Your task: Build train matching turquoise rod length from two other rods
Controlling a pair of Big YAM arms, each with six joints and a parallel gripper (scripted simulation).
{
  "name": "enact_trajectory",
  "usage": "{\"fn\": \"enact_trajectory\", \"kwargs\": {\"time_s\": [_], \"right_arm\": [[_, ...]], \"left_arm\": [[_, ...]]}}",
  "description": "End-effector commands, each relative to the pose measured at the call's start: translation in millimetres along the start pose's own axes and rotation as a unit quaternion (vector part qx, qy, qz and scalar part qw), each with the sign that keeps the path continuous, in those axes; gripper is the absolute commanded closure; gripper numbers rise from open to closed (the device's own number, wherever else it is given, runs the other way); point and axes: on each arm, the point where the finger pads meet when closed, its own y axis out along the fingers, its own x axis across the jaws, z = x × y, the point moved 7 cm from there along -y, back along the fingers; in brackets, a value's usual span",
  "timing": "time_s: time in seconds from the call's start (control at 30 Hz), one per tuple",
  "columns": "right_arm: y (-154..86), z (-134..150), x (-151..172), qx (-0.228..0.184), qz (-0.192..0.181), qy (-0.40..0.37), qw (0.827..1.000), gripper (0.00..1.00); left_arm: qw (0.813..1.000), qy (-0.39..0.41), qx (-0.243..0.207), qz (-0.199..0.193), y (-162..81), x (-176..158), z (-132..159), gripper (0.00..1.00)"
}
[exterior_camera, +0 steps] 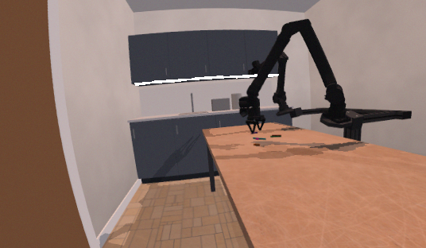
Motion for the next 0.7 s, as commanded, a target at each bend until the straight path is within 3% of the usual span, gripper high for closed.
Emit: {"fn": "enact_trajectory", "kwargs": {"time_s": [0.0, 0.43, 0.67], "right_arm": [[-8, -44, -5, -0.037, 0.005, -0.006, 0.999, 0.00], [-8, -44, -5, -0.037, 0.005, -0.006, 0.999, 0.00], [-8, -44, -5, -0.037, 0.005, -0.006, 0.999, 0.00]], "left_arm": [[1.000, -0.001, -0.009, 0.000, -9, -3, -9, 0.00], [1.000, -0.006, -0.010, 0.001, -7, -8, -21, 0.00], [0.996, -0.093, -0.012, 0.005, -10, -48, -78, 0.00]]}}
